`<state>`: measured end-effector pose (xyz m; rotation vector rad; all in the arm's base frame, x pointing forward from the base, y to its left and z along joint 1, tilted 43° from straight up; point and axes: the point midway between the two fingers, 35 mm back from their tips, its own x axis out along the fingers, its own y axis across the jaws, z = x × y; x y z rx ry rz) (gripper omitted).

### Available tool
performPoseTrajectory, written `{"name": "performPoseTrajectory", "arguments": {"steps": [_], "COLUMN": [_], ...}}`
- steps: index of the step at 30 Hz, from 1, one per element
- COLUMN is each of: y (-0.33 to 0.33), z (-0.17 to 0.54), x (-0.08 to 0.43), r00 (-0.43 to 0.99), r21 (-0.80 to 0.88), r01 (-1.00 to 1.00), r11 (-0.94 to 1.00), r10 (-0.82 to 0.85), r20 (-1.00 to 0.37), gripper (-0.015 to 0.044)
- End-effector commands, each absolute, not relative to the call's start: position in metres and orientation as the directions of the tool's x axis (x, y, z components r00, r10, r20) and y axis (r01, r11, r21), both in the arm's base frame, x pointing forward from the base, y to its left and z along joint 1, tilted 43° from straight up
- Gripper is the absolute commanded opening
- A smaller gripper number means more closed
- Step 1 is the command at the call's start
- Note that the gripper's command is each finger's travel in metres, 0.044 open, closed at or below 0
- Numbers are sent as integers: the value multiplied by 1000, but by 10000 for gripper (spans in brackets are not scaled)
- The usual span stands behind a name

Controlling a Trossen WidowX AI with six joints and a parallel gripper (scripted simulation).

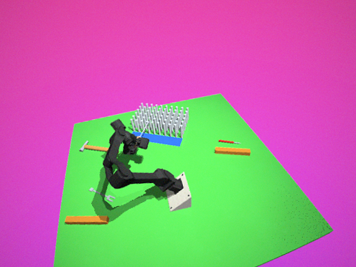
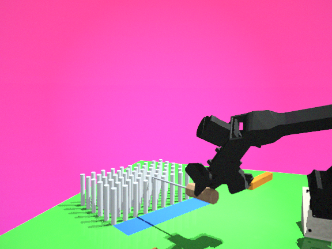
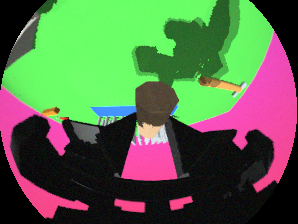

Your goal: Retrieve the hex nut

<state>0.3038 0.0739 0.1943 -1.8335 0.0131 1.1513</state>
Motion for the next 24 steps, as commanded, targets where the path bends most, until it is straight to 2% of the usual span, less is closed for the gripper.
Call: {"name": "performPoseTrajectory", "arguments": {"steps": [1,13,24], "y": [86,131,131], "z": [180,137,134], "x": [305,295,298], "r00": [563,576,577], "r21": [-697,-713,-714], "r01": [-451,-445,-445], "r11": [-558,-542,-540], "r10": [427,437,437], "r20": [-707,-691,-690], "gripper": [0,0,0]}}
